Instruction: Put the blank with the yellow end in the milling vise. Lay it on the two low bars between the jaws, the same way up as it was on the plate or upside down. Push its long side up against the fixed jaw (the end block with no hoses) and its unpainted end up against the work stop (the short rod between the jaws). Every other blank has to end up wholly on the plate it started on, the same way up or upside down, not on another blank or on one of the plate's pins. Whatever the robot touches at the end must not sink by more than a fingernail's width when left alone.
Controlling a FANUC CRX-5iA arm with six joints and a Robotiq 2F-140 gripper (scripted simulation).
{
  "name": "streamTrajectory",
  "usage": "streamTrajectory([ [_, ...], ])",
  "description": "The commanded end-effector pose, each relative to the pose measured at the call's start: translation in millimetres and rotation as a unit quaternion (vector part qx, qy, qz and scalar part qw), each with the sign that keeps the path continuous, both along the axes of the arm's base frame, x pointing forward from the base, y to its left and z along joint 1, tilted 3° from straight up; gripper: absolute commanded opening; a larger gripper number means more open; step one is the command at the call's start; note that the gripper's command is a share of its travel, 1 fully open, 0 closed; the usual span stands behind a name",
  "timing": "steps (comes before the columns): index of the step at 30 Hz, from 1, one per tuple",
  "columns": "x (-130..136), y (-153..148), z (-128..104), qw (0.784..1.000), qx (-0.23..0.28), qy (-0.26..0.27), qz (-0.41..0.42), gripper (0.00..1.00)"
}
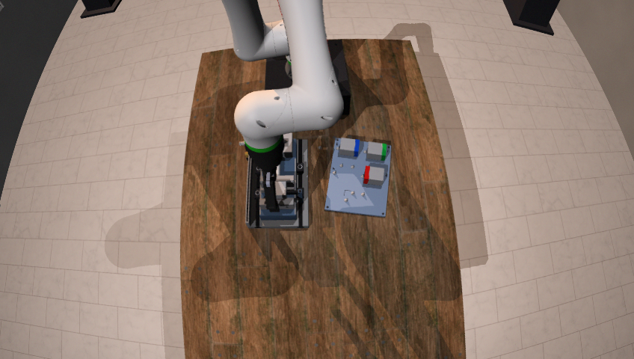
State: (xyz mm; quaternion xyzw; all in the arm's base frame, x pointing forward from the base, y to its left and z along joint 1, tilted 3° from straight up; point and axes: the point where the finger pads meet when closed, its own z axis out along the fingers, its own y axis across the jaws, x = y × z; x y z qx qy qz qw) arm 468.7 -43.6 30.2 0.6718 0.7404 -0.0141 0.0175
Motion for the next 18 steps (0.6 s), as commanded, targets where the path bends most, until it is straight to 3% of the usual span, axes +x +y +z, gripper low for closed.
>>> streamTrajectory([
  [1,0.6,0.0,1.3,1.0,0.0,-0.001,0.0,1.0],
  [18,0.6,0.1,4.2,1.0,0.0,-0.001,0.0,1.0],
])
